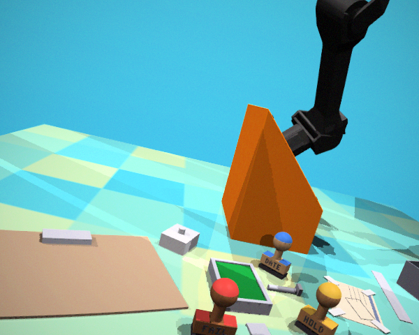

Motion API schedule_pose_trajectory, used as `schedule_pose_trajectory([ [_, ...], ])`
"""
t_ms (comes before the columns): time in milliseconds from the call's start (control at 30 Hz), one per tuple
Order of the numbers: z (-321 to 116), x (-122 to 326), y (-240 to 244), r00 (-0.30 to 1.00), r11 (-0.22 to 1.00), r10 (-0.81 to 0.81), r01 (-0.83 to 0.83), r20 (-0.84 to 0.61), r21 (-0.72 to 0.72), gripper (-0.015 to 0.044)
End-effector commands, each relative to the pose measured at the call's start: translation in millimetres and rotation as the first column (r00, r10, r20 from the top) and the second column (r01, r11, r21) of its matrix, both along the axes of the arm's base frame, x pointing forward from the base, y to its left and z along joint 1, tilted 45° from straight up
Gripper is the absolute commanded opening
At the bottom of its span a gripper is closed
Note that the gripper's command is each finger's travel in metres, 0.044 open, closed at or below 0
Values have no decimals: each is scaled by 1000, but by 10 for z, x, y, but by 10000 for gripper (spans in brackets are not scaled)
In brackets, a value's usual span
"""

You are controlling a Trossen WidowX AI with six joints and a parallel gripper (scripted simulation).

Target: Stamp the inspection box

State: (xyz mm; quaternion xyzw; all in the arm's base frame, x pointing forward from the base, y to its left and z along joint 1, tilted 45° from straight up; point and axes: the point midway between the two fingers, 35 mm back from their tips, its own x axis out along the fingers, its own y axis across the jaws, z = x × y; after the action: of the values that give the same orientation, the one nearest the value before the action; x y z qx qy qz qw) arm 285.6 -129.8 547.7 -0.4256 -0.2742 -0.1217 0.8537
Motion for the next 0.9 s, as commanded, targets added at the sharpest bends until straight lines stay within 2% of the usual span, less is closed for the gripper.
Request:
schedule_pose_trajectory([
  [0,18,-22,-4,1000,1000,-10,10,7,-8,374],
  [100,268,-345,-31,983,982,-140,153,115,-112,295],
  [200,559,-774,13,920,912,-288,348,264,-219,216],
  [333,878,-1337,211,773,744,-429,596,467,-303,211],
  [467,1107,-1852,560,576,514,-492,797,653,-316,211],
  [667,1271,-2448,1302,242,122,-428,970,871,-210,211],
  [867,1237,-2747,2168,-48,-220,-209,976,977,1,211],
])
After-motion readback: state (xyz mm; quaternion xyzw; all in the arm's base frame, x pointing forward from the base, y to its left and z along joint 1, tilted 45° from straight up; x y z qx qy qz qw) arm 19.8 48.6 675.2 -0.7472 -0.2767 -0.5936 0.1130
